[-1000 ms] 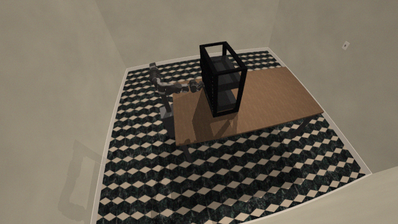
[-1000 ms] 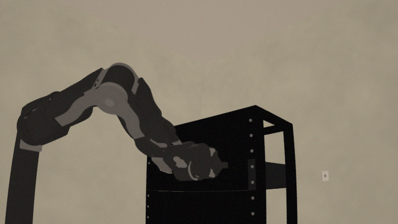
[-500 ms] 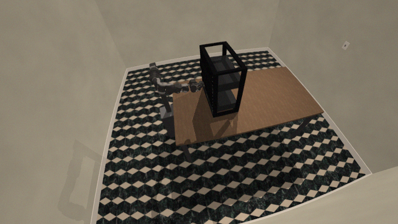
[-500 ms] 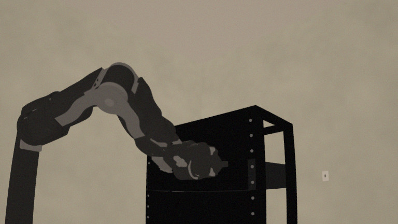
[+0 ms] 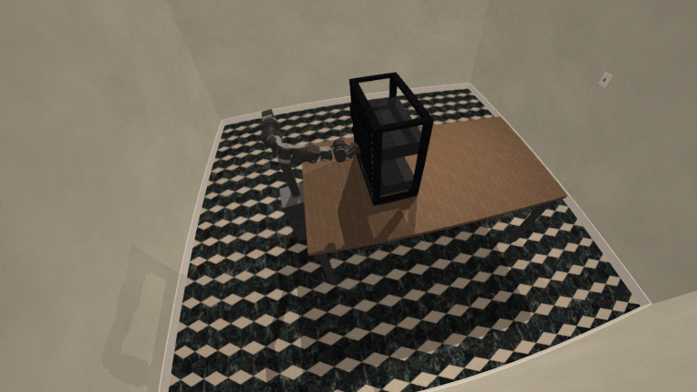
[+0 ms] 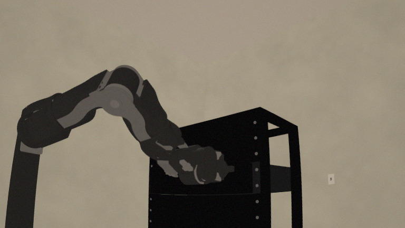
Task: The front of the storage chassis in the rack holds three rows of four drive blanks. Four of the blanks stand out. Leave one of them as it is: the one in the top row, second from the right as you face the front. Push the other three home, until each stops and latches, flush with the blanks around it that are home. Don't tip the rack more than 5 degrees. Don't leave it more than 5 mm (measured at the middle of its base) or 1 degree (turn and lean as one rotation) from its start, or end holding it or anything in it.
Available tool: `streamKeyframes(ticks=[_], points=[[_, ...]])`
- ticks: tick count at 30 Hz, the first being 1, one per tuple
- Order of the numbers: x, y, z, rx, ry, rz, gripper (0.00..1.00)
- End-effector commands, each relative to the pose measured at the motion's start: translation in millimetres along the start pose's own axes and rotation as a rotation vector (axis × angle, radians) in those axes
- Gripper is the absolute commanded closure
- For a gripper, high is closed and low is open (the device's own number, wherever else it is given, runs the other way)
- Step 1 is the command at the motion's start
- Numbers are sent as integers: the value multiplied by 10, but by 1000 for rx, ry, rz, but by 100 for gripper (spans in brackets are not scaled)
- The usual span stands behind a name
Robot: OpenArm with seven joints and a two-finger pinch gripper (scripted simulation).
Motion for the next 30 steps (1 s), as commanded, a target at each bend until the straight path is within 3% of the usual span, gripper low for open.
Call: streamKeyframes(ticks=[1,30], points=[[12,7,56,10,-24,4,100],[132,17,95,10,-24,4,100]])
Point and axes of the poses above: the point where the finger pads meet when closed, its own x axis out along the fingers, its own z axis across the jaws, y = z × x, the point moved 4 cm from there along -x, back along the fingers, and after that the axes turned 5 degrees about -x, right-handed, at the moved point
